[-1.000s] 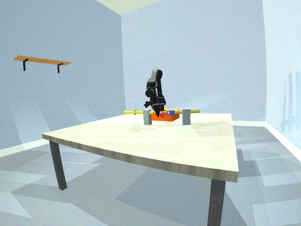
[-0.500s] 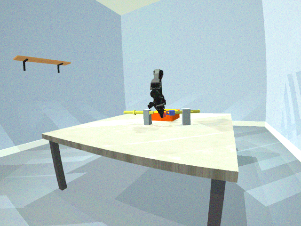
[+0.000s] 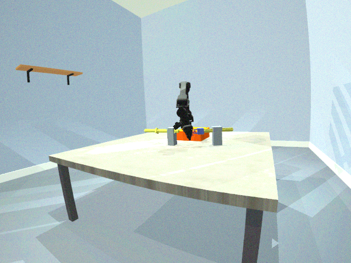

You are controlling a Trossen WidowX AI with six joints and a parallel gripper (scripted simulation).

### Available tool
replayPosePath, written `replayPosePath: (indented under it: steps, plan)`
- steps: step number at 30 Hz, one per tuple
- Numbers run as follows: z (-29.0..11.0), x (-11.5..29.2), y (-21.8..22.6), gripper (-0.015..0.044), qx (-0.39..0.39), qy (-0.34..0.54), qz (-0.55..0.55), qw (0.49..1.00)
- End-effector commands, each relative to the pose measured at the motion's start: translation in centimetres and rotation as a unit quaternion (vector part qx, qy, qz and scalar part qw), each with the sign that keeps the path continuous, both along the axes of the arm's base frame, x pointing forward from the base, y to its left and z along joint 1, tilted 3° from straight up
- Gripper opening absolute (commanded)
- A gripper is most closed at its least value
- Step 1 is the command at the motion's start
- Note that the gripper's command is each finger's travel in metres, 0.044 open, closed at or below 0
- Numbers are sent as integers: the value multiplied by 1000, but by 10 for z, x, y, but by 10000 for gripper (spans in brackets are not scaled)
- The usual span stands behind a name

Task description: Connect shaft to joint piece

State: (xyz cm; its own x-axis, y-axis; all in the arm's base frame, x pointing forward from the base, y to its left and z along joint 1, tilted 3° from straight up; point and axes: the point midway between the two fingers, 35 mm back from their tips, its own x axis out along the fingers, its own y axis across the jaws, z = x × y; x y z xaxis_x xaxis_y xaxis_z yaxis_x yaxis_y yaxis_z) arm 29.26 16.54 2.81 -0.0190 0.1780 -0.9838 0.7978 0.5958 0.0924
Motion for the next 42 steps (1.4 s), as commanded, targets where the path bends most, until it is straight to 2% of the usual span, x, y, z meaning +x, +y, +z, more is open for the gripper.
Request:
replayPosePath:
  steps: [1, 8, 42]
  plan:
    - [-5, -2, 0, 361, -2, 5, -2, 1000]
    - [-5, -2, 0, 182, -2, 5, -2, 1000]
    - [-5, -2, 0, 182, -2, 5, -2, 1000]
